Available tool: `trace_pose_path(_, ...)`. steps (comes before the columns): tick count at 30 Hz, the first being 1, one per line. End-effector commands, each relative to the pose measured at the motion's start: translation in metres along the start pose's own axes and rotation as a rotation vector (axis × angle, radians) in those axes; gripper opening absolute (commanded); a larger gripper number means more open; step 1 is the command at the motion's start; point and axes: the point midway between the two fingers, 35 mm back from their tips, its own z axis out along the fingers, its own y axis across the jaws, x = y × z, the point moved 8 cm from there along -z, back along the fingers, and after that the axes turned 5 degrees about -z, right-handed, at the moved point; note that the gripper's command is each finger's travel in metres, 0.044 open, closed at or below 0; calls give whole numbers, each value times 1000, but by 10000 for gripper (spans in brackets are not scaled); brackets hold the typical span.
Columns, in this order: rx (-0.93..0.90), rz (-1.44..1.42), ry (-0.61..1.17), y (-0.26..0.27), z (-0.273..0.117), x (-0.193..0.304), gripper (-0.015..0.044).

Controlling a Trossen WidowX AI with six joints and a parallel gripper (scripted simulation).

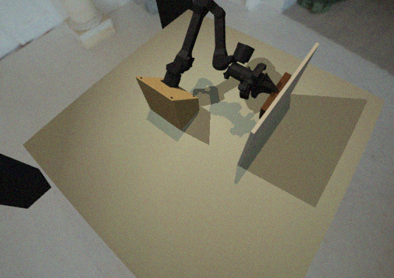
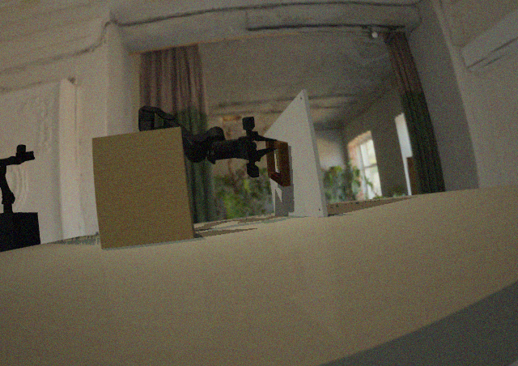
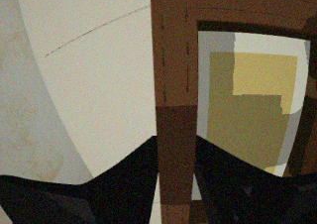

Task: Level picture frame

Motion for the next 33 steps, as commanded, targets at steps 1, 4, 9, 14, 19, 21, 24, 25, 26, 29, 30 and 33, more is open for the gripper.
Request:
trace_pose_path(1, 0, -41, 0, -1, 0, 0, 0)
trace_pose_path(4, 0, -77, 0, -1, 0, 0, 0)
trace_pose_path(9, 0, -98, 1, -1, 0, 0, 0)
trace_pose_path(14, 0, -124, 1, -1, 0, 0, 0)
trace_pose_path(19, 0, -150, 1, -2, 0, 0, 0)
trace_pose_path(21, 0, -160, 1, -2, 0, 0, 0)
trace_pose_path(24, 0, -181, 1, -2, 0, 1, 0)
trace_pose_path(25, 0, -181, 1, -2, 0, 1, 0)
trace_pose_path(26, 0, -187, 1, -2, 0, 1, 0)
trace_pose_path(29, 0, -202, 1, -2, 0, 1, 0)
trace_pose_path(30, 0, -208, 1, -2, 0, 1, 0)
trace_pose_path(33, 0, -223, 2, -2, 0, 1, 0)
